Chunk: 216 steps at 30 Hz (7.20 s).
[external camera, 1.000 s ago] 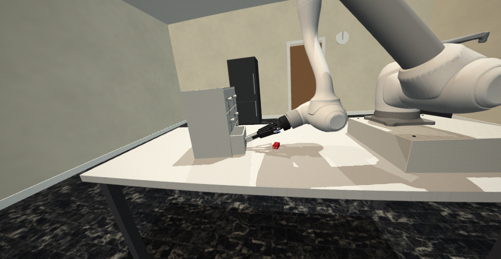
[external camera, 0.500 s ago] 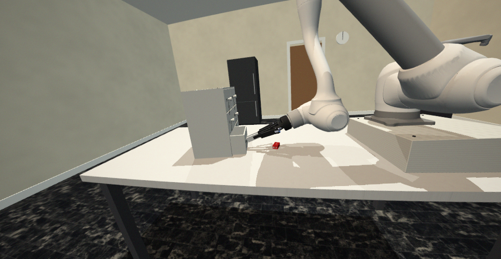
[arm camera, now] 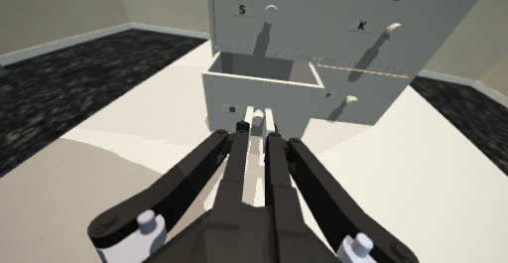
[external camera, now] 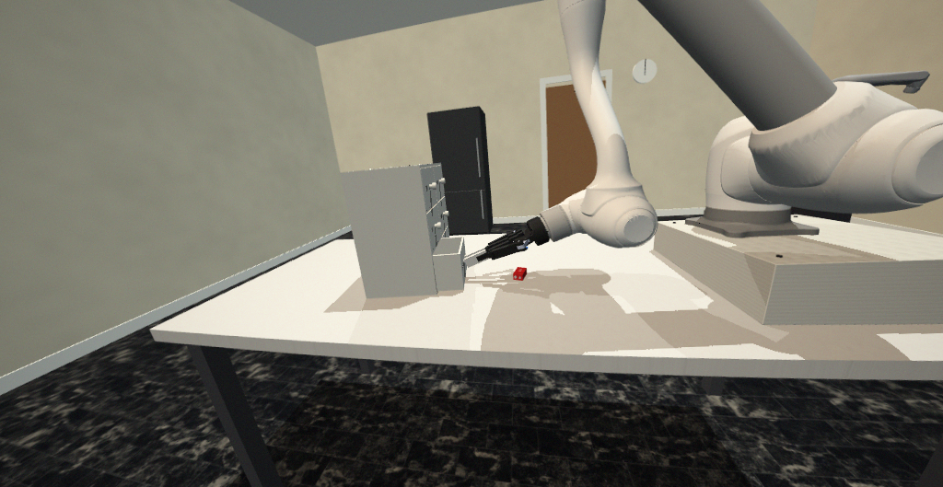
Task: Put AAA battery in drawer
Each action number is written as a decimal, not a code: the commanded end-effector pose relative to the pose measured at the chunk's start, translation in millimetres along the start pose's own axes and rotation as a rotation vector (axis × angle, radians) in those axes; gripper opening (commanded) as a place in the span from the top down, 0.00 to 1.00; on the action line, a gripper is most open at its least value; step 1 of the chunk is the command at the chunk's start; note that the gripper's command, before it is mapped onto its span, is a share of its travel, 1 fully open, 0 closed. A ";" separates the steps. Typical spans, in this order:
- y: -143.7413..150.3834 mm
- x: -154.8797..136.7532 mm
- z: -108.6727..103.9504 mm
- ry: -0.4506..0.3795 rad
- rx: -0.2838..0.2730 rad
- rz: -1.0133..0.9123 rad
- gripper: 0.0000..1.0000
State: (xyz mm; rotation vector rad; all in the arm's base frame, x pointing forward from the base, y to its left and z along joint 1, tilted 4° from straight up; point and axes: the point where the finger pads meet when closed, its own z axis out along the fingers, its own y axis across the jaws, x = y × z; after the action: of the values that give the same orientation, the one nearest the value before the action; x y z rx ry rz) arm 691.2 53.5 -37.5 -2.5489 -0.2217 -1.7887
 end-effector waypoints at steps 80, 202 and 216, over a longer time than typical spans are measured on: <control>-0.1 63.6 -140.5 -0.125 0.000 0.000 0.80; 195.7 -16.7 -158.0 -1.210 0.201 -0.287 0.85; 195.7 -16.7 -158.0 -1.210 0.201 -0.287 0.85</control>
State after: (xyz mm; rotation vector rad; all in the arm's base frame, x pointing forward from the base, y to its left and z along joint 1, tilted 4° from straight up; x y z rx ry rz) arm 562.9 -157.4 13.7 -3.1230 -0.7265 0.0140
